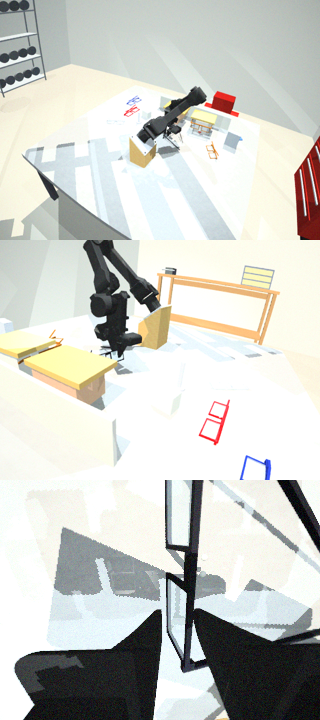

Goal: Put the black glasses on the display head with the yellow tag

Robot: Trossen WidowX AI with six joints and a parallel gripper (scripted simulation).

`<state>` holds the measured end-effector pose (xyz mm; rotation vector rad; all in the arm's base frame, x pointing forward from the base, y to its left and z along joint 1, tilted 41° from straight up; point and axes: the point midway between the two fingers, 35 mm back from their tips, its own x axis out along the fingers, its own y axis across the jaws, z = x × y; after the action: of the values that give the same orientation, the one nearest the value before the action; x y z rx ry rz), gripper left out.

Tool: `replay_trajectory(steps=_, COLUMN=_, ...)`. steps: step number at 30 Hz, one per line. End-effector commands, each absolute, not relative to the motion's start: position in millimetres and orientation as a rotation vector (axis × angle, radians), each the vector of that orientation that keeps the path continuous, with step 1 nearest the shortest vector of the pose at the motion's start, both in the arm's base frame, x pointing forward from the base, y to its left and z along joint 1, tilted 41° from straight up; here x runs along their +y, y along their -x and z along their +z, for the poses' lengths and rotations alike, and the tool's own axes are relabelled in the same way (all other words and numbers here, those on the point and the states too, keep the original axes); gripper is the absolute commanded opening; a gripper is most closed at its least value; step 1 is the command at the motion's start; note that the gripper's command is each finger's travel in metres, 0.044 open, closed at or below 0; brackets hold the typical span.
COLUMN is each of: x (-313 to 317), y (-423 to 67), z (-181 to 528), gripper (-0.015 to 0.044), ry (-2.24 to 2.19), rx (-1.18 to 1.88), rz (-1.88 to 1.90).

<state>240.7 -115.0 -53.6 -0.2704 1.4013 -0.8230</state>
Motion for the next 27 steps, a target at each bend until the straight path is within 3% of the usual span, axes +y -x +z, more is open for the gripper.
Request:
replay_trajectory(steps=1, x=-116.7, y=-239.6, z=-55.2, gripper=0.0120, ry=0.279, rx=1.403, rz=-0.822)
replay_trajectory(steps=9, x=-120.0, y=-237.9, z=-52.5, gripper=0.0120, ry=0.280, rx=1.403, rz=-0.822)
replay_trajectory(steps=27, x=-118.3, y=-238.0, z=-54.3, gripper=0.0000, ry=0.274, rx=1.407, rz=-0.822)
